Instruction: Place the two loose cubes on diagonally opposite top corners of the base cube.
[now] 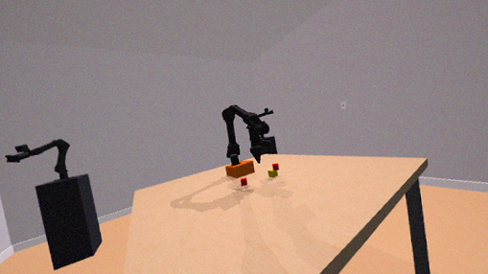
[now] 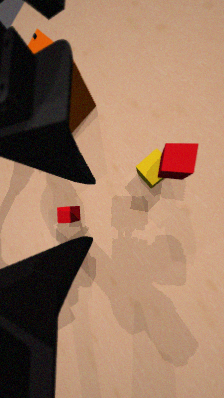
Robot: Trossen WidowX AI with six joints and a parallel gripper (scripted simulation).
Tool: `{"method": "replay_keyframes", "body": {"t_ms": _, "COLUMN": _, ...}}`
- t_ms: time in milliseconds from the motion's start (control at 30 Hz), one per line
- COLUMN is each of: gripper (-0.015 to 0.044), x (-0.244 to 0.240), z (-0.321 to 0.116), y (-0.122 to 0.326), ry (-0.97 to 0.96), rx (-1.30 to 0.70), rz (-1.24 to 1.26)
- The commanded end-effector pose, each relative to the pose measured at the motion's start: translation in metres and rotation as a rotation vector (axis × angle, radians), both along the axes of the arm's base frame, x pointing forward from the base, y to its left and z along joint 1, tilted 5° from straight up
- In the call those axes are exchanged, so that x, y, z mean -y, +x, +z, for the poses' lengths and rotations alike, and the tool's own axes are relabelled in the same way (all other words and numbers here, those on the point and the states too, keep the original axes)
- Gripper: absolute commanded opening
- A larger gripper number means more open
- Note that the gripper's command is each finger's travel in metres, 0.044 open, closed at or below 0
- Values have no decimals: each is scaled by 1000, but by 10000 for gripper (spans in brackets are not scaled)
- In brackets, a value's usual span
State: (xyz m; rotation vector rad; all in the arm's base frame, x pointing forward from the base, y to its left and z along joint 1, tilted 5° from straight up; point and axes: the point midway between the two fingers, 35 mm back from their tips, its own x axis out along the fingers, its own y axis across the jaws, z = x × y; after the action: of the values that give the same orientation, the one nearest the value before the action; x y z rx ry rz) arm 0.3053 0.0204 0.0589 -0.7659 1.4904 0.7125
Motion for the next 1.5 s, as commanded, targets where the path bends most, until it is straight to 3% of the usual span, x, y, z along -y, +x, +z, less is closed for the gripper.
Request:
{"method": "replay_keyframes", "body": {"t_ms": 0, "gripper": 265, "x": 32, "z": 8, "y": -11, "ry": -6, "rx": -5, "rz": 44}}
{"method": "replay_keyframes", "body": {"t_ms": 300, "gripper": 265, "x": 96, "z": 22, "y": -42, "ry": -12, "rx": -14, "rz": 129}}
{"method": "replay_keyframes", "body": {"t_ms": 467, "gripper": 265, "x": 98, "z": 17, "y": -43, "ry": -12, "rx": -14, "rz": 128}}
{"method": "replay_keyframes", "body": {"t_ms": 700, "gripper": 265, "x": 101, "z": -38, "y": -45, "ry": -12, "rx": -15, "rz": 130}}
{"method": "replay_keyframes", "body": {"t_ms": 1467, "gripper": 265, "x": 103, "z": -72, "y": -46, "ry": -12, "rx": -15, "rz": 130}}
